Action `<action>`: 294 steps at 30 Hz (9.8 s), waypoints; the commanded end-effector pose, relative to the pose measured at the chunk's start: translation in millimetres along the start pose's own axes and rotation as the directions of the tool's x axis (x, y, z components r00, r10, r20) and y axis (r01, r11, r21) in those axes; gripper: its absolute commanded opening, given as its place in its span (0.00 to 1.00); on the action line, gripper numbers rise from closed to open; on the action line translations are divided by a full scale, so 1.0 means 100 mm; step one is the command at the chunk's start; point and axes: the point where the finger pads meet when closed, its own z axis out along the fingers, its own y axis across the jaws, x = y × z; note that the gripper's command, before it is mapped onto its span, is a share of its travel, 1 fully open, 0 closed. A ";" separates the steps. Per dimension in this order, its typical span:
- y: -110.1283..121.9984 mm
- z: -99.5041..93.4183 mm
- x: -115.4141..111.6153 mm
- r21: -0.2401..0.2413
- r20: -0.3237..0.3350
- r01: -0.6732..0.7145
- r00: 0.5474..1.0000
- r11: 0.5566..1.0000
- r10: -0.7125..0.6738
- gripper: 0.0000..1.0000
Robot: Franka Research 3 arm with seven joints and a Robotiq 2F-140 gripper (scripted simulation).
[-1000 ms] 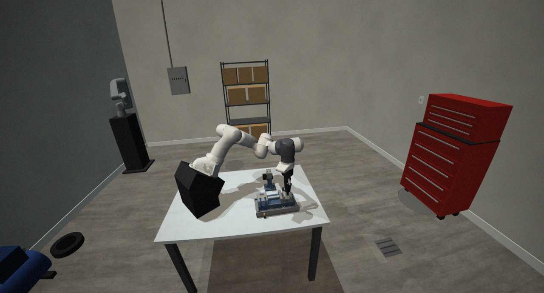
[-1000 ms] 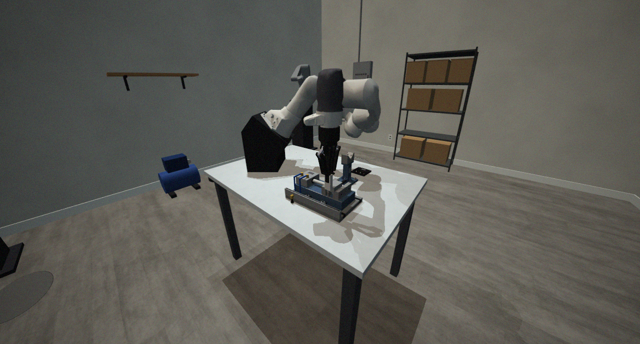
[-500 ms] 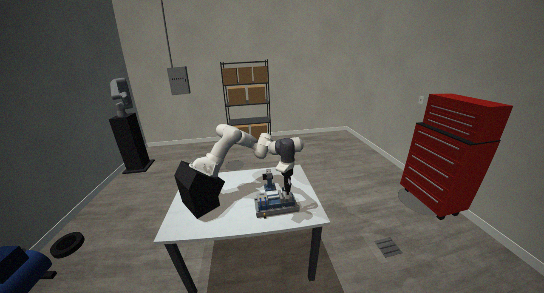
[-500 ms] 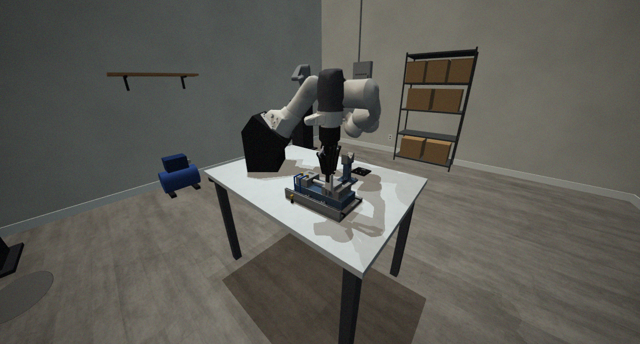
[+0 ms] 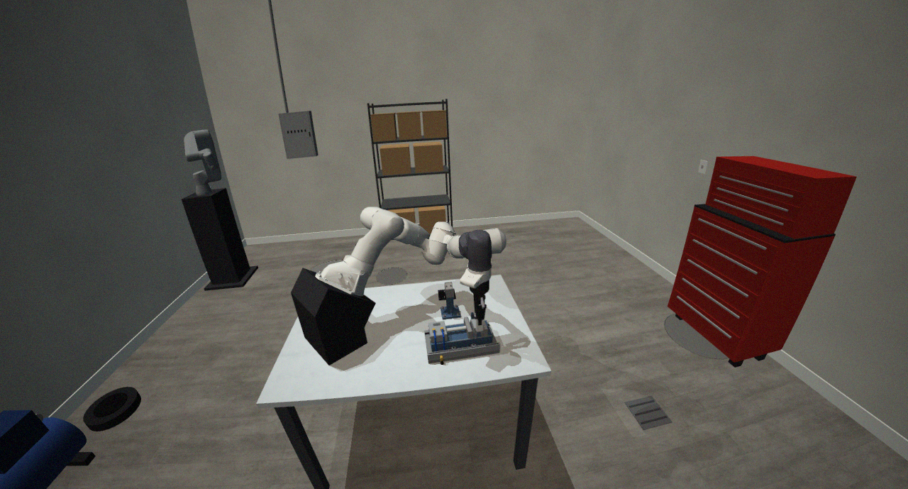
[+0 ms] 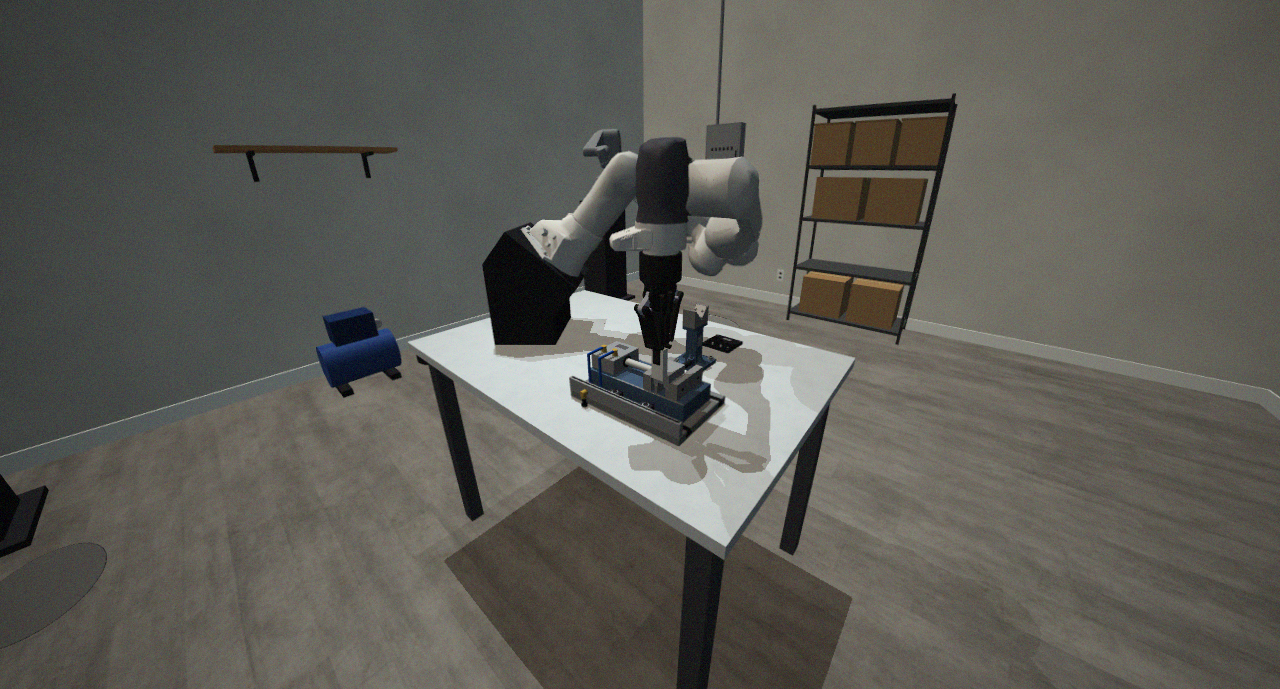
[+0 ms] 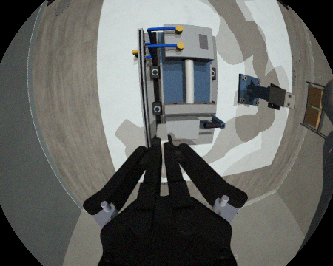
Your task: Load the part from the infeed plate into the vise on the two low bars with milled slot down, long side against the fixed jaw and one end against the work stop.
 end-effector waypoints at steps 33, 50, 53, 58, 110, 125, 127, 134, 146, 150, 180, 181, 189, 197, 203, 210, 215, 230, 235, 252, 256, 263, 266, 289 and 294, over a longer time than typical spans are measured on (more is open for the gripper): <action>0.09 -0.01 0.00 0.002 0.001 -0.008 1.000 1.000 0.008 0.00; 0.14 -0.01 0.00 0.002 0.001 -0.008 1.000 1.000 0.008 0.00; 0.14 -0.01 0.00 0.002 0.001 -0.008 1.000 1.000 0.008 0.00; 0.16 -0.01 0.00 0.002 0.001 -0.008 1.000 1.000 0.008 0.00; 0.21 -0.01 -0.01 0.002 0.001 -0.008 1.000 1.000 0.008 0.00; 0.21 -0.01 -0.01 0.002 0.001 -0.008 1.000 1.000 0.008 0.00; 0.21 -0.01 -0.01 0.002 0.001 -0.008 1.000 1.000 0.008 0.00; 0.21 -0.01 -0.01 0.002 0.001 -0.008 1.000 1.000 0.008 0.00; 0.20 -0.01 -0.01 0.002 0.001 -0.008 1.000 1.000 0.008 0.00; 0.18 -0.01 -0.01 0.002 0.001 -0.008 1.000 1.000 0.008 0.00; -0.10 -0.01 0.00 0.002 0.001 -0.008 1.000 1.000 0.008 0.00; -0.10 -0.02 0.00 0.002 0.001 -0.008 1.000 1.000 0.008 0.00; -0.10 -0.08 0.00 0.002 0.001 -0.008 1.000 1.000 0.008 0.00; -0.10 -0.24 0.00 0.002 0.001 -0.008 1.000 1.000 0.008 0.00; -0.10 -0.34 0.00 0.002 0.001 -0.008 1.000 1.000 0.008 0.00; -0.10 -0.51 0.00 0.002 0.001 -0.008 1.000 1.000 0.008 0.00; -0.10 -0.59 0.00 0.002 0.001 -0.008 1.000 1.000 0.008 0.00; -0.10 -0.63 0.00 0.002 0.001 -0.008 1.000 1.000 0.008 0.00; -0.10 -0.63 0.00 0.002 0.001 -0.008 1.000 1.000 0.008 0.00; -0.10 -0.63 0.00 0.002 0.001 -0.008 1.000 1.000 0.008 0.00; -0.10 -0.63 0.00 0.002 0.001 -0.008 1.000 1.000 0.008 0.00; -0.10 -0.63 0.00 0.002 0.001 -0.008 1.000 1.000 0.008 0.00; -0.10 -0.63 0.00 0.002 0.001 -0.008 1.000 1.000 0.008 0.00; -0.10 -0.63 0.00 0.002 0.001 -0.008 1.000 1.000 0.008 0.00; -0.10 -0.63 0.00 0.002 0.001 -0.008 1.000 1.000 0.008 0.00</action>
